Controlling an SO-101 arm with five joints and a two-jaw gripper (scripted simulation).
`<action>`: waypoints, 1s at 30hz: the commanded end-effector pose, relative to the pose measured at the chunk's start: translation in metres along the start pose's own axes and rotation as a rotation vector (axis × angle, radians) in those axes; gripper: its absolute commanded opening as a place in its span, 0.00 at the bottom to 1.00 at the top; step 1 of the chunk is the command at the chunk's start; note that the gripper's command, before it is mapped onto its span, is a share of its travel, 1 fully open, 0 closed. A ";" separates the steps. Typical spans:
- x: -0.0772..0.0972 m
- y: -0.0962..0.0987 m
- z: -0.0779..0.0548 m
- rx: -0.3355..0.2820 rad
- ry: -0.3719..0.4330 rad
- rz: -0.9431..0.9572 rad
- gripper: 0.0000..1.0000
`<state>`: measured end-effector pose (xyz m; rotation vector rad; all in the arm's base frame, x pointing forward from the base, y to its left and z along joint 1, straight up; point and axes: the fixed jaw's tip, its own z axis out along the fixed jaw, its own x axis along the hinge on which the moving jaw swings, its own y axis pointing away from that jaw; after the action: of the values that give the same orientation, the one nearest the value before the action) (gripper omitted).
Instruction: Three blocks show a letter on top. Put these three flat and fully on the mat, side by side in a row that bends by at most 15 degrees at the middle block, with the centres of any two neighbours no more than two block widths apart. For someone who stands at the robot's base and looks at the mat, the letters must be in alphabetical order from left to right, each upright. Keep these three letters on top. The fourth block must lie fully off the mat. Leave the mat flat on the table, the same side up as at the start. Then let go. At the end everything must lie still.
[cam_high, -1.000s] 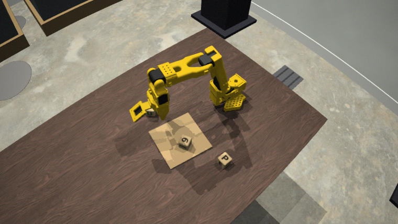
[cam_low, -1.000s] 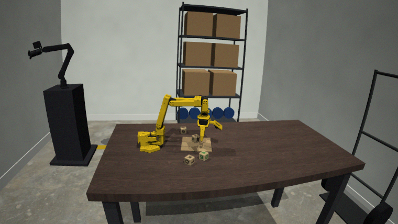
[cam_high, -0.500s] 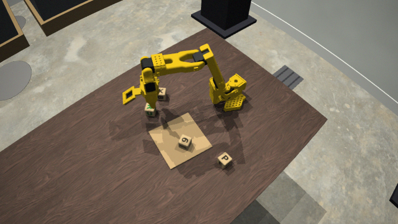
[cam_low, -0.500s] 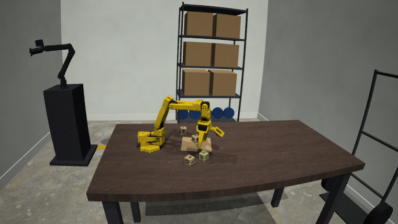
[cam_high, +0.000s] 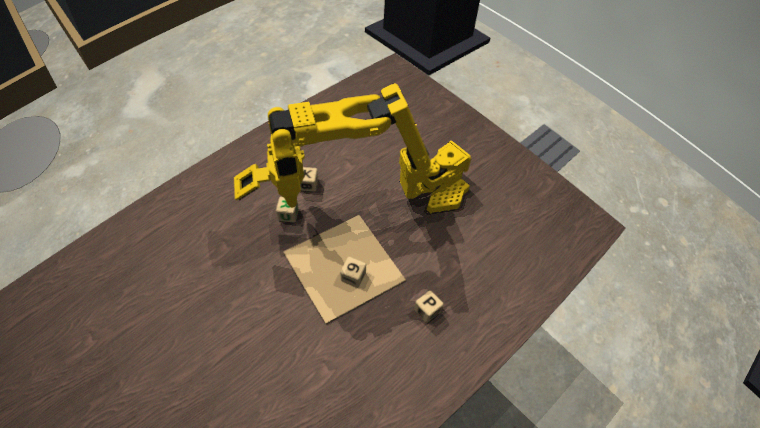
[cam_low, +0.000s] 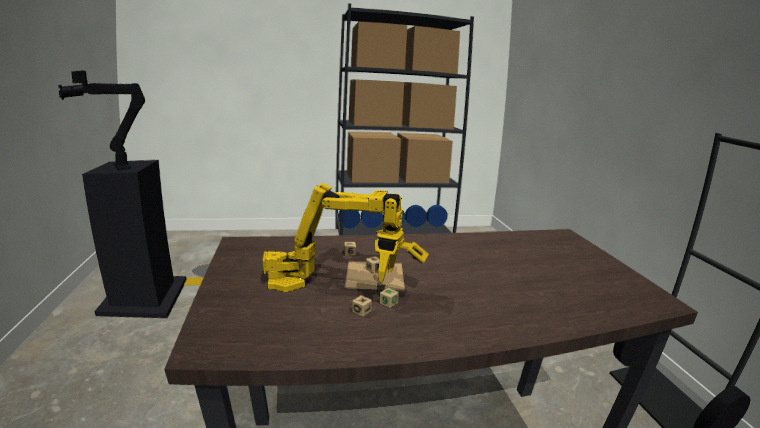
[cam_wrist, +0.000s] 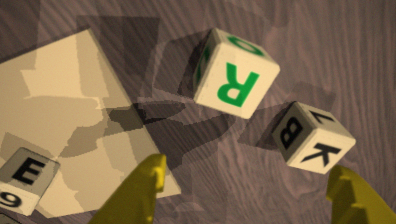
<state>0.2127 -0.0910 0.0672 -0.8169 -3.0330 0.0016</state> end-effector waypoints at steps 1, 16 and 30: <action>-0.009 -0.004 -0.024 -0.010 -0.121 0.016 0.35; 0.023 -0.059 -0.024 0.001 -0.058 0.276 0.35; 0.023 -0.059 -0.024 0.001 -0.058 0.276 0.35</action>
<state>0.1575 -0.1230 0.0724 -1.1933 -2.8391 -0.0281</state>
